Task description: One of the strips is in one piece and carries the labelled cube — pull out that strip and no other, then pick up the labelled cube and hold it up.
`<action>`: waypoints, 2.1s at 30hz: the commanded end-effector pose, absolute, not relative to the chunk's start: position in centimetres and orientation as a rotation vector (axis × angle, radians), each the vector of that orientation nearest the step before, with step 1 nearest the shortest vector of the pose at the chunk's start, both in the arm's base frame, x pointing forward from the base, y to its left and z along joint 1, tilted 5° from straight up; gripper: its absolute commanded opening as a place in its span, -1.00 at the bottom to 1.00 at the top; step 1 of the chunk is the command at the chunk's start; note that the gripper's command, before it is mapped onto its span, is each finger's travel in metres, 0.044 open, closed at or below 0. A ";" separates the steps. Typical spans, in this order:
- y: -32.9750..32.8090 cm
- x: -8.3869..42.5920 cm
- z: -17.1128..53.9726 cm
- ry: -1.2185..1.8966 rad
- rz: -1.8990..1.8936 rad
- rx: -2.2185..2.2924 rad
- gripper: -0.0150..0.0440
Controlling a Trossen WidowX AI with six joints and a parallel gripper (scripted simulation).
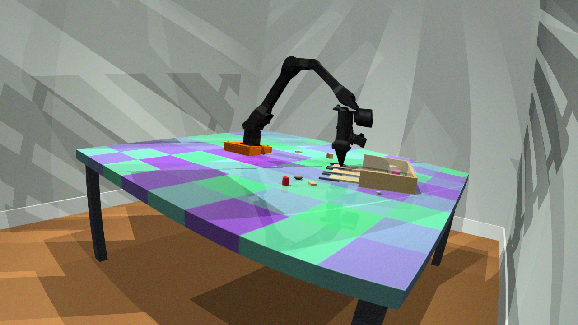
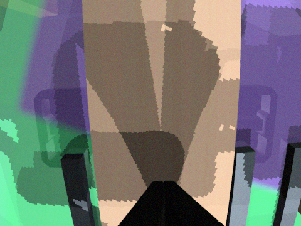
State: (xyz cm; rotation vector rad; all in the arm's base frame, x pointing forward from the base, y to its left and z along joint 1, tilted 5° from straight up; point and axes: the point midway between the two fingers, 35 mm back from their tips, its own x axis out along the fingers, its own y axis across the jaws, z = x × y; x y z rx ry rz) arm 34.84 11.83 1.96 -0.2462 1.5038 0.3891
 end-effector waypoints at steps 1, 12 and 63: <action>11.4 33.9 1.4 1.522 0.389 -0.253 -0.49; 10.7 32.3 1.2 1.523 0.389 -0.253 -0.49; 7.7 25.6 0.7 1.529 0.388 -0.254 -0.49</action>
